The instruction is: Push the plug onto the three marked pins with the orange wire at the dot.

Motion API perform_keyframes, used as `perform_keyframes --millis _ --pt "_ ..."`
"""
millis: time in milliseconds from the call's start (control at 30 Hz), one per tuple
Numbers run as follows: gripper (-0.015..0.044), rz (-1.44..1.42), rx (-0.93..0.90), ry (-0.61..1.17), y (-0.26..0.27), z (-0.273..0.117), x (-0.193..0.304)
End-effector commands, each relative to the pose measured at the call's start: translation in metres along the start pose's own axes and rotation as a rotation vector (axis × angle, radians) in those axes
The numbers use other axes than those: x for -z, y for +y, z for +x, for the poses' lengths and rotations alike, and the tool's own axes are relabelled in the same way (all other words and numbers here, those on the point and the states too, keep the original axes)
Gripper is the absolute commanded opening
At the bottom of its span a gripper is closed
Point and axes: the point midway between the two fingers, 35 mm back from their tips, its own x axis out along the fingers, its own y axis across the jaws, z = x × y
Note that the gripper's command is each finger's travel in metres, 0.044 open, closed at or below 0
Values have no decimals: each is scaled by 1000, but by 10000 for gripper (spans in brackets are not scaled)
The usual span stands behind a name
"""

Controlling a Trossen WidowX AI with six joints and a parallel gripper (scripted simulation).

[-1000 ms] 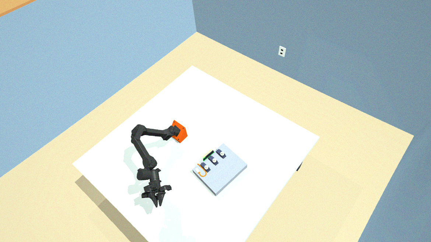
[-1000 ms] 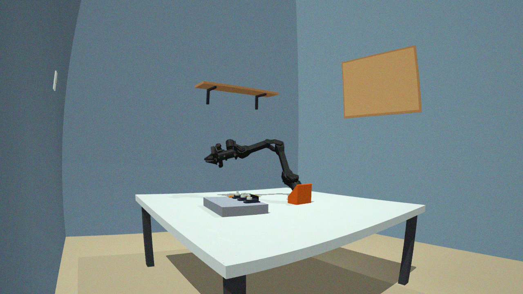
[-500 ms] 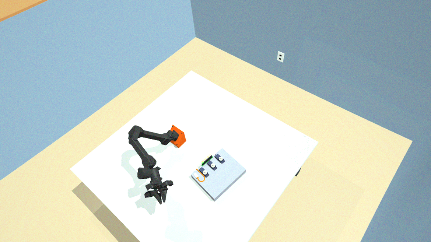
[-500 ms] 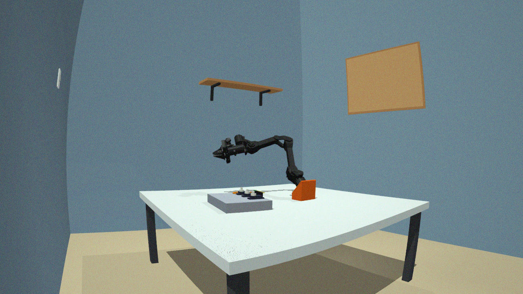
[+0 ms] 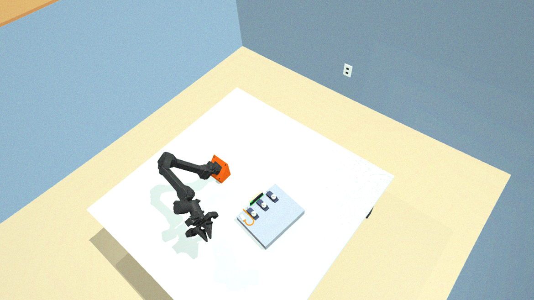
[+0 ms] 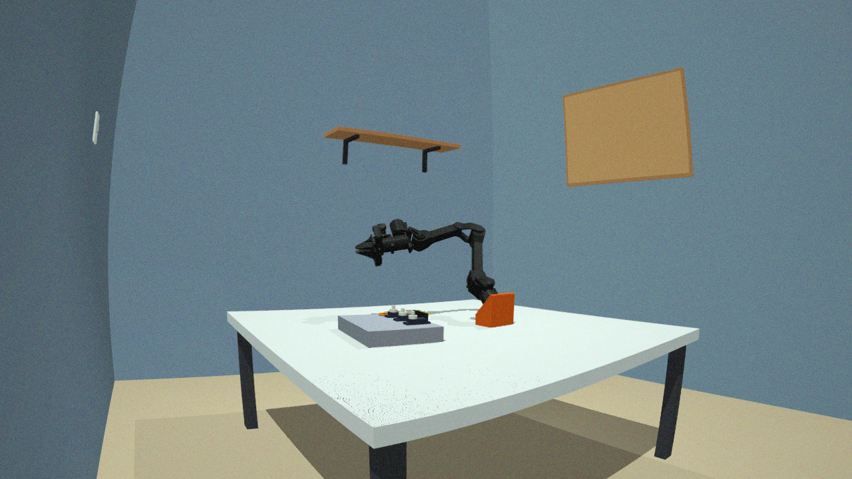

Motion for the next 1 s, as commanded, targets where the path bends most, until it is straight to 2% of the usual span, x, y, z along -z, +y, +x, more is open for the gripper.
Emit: perform_keyframes --millis 0,800,967 --pt "115 14 -43 13 11 -10 8" --pt "115 56 -266 99 62 -67 63" --pt "115 -31 -259 141 63 -61 72"
